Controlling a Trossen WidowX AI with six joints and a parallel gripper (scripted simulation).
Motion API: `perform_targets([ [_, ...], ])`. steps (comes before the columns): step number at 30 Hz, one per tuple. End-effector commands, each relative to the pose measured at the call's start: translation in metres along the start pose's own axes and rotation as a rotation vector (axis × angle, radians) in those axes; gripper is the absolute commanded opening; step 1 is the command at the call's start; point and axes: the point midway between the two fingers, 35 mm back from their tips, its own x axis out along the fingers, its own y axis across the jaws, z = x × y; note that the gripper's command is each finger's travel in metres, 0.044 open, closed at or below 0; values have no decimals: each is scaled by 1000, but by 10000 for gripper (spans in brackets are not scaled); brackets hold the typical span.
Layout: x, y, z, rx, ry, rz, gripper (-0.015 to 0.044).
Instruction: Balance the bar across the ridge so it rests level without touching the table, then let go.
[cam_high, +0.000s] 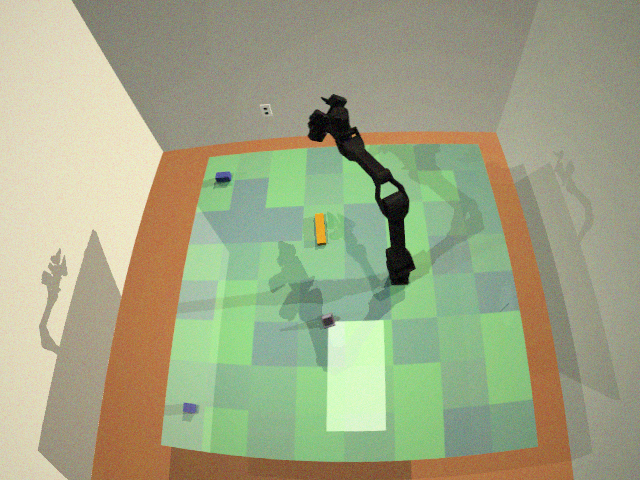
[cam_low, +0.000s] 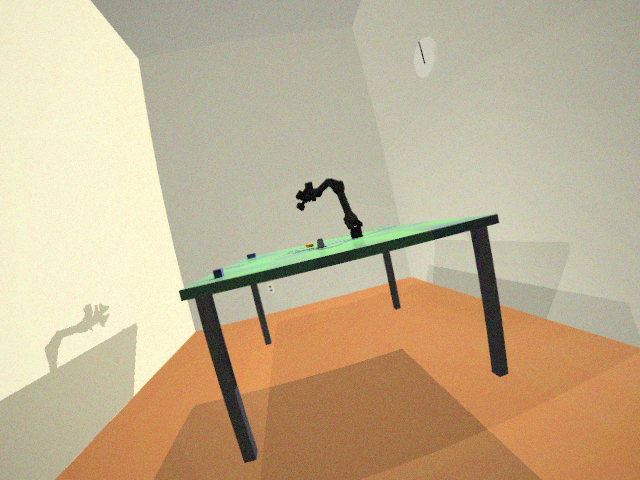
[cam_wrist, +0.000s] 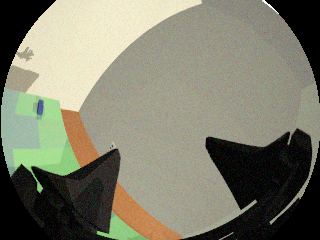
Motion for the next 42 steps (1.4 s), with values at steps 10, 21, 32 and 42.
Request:
perform_targets([
  [10, 1, 64, -10, 252, 135, 201, 315],
  [21, -18, 142, -22, 543, 385, 402, 315],
  [32, -54, 202, -34, 783, 693, 500, 315],
  [42, -104, 252, -41, 933, 1040, 534, 315],
])
